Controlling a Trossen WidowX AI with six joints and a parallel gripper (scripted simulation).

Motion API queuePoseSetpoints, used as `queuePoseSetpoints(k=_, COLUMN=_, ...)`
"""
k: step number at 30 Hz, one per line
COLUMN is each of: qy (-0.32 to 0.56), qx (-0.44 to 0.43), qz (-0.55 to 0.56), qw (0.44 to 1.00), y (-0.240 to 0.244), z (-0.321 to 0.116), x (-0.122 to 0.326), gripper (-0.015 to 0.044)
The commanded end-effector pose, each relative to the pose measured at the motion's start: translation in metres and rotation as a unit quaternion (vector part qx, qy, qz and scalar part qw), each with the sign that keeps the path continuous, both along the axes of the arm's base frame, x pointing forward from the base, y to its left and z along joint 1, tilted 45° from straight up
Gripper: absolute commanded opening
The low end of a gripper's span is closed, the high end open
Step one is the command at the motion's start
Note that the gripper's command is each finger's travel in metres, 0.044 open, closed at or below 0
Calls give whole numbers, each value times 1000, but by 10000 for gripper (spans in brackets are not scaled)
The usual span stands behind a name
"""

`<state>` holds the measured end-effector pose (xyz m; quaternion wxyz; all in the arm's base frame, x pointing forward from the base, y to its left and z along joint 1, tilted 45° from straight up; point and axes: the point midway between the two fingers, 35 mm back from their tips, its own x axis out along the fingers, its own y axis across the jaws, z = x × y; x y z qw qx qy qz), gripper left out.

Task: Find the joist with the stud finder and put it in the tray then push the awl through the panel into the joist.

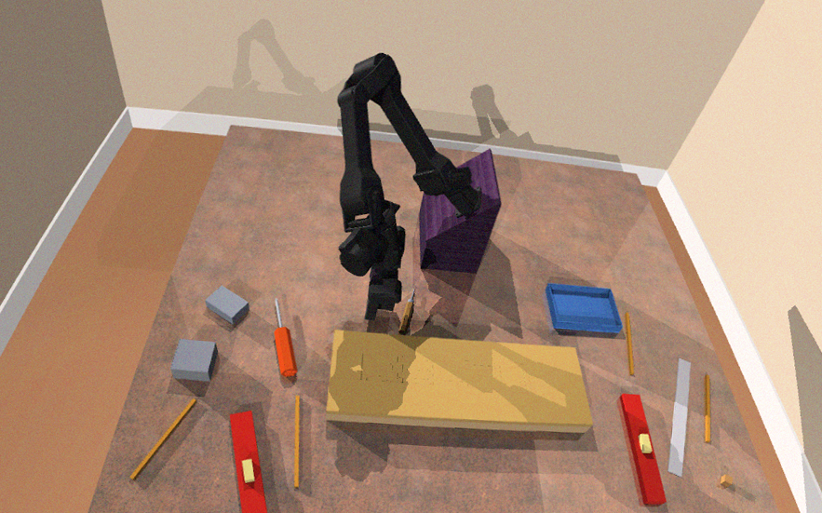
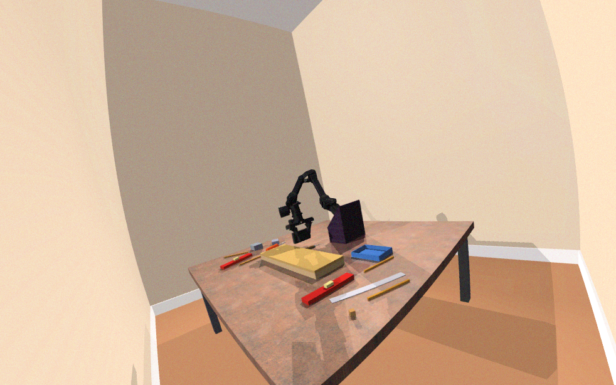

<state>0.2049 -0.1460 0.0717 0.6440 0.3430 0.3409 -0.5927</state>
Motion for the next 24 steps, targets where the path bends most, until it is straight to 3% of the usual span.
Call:
queuePoseSetpoints(k=1, qy=1, qx=11, qz=3, qw=1000, y=0, z=1, x=1, gripper=0)
queuePoseSetpoints(k=24, qy=6, qx=87, qz=7, qw=996, y=-4, z=3, x=1, gripper=0)
